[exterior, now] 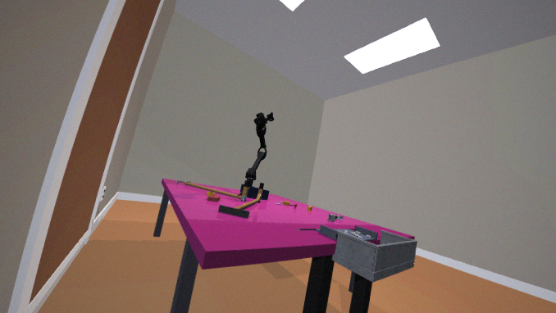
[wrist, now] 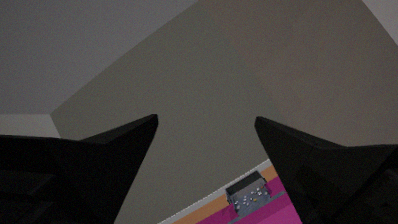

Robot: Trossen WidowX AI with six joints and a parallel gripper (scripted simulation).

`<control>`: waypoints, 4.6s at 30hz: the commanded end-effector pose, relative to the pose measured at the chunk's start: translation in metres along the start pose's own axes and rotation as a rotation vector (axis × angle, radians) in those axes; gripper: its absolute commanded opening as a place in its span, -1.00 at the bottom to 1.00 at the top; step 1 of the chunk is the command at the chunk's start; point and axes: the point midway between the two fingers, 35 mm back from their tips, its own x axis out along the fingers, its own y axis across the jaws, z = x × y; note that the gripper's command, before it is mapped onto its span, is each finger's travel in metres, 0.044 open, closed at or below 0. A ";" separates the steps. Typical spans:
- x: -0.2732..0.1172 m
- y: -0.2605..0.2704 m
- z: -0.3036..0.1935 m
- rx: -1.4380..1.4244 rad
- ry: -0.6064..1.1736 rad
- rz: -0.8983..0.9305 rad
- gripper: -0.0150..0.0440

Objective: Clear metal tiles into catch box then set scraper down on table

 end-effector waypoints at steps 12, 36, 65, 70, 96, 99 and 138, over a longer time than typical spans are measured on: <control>0.009 0.052 0.032 0.172 0.007 0.188 1.00; 0.008 0.123 0.061 0.390 0.145 0.420 1.00; 0.000 0.155 0.067 0.498 0.302 0.502 1.00; 0.000 0.155 0.067 0.498 0.302 0.502 1.00; 0.010 0.144 0.068 0.497 0.277 0.497 0.38; 0.016 0.137 0.069 0.496 0.262 0.491 0.11; 0.095 0.013 0.048 0.439 0.139 0.221 -0.49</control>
